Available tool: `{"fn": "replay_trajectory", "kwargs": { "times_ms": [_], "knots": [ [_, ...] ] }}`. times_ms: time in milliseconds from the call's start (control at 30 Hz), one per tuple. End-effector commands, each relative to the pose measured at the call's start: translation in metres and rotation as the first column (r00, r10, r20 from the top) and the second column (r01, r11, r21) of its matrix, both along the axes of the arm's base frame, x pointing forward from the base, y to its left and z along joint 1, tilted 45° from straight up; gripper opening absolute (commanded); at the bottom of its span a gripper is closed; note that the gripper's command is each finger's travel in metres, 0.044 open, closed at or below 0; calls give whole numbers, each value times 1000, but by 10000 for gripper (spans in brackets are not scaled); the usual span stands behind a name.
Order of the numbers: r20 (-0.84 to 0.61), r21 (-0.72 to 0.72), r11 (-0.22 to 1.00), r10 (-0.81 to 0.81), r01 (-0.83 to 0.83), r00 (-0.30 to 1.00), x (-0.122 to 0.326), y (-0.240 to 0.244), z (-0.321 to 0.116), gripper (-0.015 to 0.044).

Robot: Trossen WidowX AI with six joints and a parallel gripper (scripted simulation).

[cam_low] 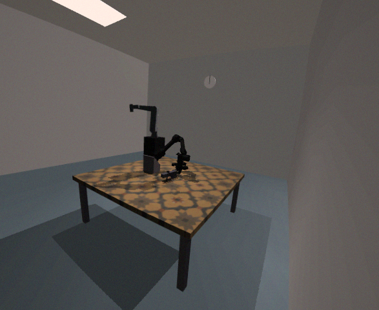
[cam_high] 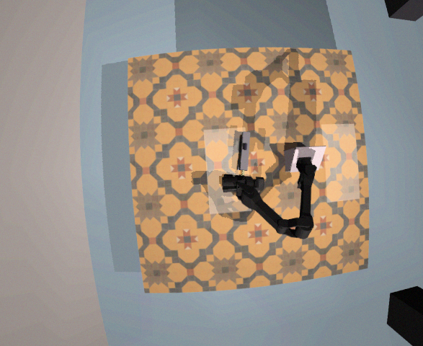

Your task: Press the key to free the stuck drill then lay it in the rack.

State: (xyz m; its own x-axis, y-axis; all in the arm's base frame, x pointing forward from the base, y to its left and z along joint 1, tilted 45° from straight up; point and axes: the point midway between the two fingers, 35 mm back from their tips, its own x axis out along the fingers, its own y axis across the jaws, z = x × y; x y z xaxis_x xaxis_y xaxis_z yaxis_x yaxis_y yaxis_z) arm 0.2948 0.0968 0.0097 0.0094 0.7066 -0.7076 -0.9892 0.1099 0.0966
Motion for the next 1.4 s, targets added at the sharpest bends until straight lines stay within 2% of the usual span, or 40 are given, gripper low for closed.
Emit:
{"fn": "replay_trajectory", "kwargs": {
  "times_ms": [0, 267, 833, 1367],
  "knots": [
    [6, 2, 1000, -4, 4, 1000, 2, 3, 6, 0],
    [6, 3, 1000, -4, 4, 1000, 4, 10, 15, 0],
    [6, 2, 1000, -4, 4, 1000, 1, 6, 4, 440],
    [6, 2, 1000, -4, 4, 1000, 1, 3, -1, 440]
  ]
}}
